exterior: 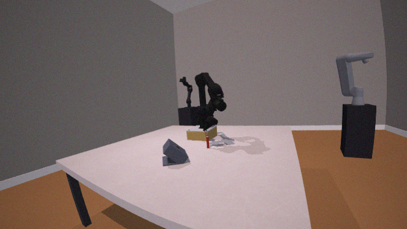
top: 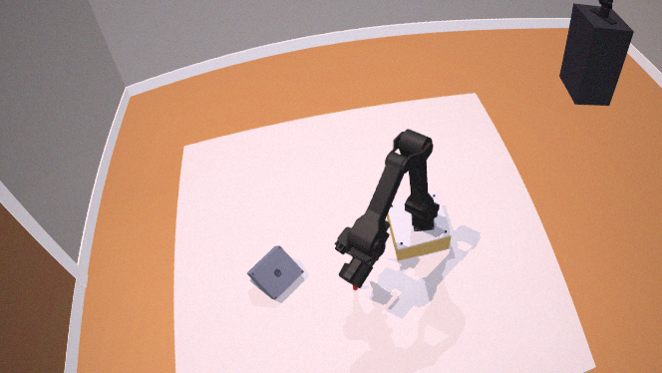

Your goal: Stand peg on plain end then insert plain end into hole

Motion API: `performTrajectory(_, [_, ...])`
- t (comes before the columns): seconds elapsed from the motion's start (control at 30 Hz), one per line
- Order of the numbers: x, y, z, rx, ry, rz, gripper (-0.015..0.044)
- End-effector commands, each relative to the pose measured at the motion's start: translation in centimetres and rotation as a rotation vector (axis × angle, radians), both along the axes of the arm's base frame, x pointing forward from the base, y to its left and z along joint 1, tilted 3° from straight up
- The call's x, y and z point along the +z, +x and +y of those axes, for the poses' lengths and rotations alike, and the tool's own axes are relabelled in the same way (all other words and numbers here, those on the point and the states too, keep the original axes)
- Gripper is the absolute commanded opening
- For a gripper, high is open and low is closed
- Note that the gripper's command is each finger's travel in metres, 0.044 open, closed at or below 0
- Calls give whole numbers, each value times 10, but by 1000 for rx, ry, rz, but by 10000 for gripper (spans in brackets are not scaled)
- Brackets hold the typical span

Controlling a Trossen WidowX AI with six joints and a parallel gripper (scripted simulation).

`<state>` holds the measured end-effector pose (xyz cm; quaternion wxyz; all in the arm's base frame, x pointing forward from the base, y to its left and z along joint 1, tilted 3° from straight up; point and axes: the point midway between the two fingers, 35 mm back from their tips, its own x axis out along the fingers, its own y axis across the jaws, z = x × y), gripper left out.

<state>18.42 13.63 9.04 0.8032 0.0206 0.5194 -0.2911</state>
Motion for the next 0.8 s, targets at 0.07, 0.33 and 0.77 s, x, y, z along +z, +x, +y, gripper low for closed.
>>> performTrajectory(0.07, [-2, 6, 14, 47, 154, 138, 440])
performTrajectory(0.33, [2, 18, 34, 156, 363, 255, 440])
performTrajectory(0.77, [7, 26, 42, 221, 458, 281, 440])
